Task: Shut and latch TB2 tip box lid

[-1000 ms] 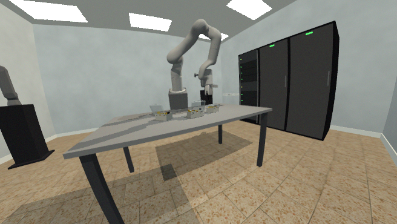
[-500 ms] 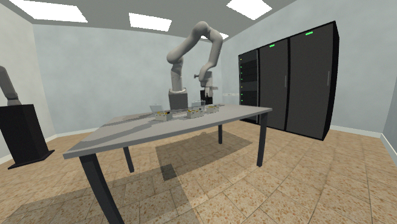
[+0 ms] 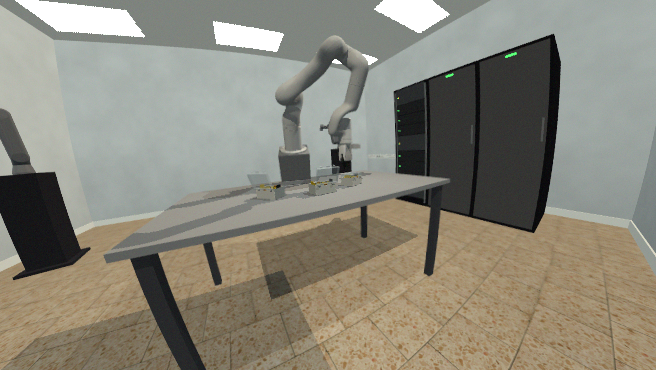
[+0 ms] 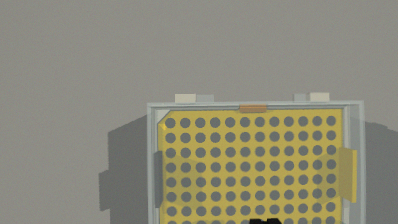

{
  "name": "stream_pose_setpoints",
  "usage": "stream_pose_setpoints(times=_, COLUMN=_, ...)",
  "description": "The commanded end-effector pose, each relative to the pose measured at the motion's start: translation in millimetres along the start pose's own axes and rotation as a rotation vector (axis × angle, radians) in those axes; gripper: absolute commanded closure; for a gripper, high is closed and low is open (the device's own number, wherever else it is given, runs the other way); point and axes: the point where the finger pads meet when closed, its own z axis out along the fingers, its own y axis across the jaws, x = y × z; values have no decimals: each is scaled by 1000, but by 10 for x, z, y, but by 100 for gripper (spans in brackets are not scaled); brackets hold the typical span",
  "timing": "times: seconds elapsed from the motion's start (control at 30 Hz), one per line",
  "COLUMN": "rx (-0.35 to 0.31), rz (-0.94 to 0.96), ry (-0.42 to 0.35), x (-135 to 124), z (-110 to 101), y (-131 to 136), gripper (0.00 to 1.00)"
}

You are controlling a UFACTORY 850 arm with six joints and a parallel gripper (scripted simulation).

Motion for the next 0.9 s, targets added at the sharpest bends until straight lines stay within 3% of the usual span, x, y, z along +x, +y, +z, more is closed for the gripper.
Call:
stream_pose_setpoints(times=0.0, rx=0, rz=0, ry=1, x=4, z=10, y=-2, gripper=100)
stream_pose_setpoints(times=0.87, rx=0, rz=0, ry=1, x=4, z=90, y=-2, gripper=100)
